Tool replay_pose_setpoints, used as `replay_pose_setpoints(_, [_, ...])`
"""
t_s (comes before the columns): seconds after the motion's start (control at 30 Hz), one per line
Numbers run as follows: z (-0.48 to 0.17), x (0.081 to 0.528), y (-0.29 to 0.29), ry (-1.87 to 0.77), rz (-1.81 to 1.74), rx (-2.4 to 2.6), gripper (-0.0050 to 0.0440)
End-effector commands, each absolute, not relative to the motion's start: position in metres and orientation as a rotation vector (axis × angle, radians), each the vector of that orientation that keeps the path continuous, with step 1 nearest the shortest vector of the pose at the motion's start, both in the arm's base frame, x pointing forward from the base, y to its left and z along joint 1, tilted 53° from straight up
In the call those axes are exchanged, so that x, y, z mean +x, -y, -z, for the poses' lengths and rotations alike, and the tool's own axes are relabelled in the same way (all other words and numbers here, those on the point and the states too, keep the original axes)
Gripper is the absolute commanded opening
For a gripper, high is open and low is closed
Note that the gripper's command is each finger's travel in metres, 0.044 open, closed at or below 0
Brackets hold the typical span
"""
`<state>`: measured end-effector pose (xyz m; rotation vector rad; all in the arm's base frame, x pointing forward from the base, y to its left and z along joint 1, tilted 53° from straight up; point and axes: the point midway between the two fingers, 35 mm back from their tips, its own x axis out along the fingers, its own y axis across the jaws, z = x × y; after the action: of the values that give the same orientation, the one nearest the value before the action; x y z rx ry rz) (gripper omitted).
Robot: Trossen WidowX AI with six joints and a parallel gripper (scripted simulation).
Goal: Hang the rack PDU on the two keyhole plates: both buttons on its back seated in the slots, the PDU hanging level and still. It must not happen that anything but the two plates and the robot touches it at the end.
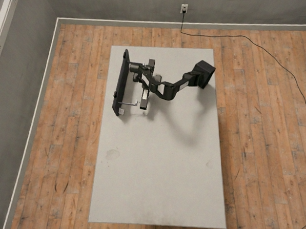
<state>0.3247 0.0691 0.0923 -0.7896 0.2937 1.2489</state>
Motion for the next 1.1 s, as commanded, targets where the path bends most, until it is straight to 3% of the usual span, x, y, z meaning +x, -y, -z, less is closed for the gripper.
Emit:
replay_pose_setpoints(0.0, [-0.103, 0.3297, -0.0642, -0.27, -1.224, -0.811, -0.005])
replay_pose_setpoints(1.07, [-0.1021, 0.3263, -0.0679, -0.278, -1.234, -0.804, -0.005])
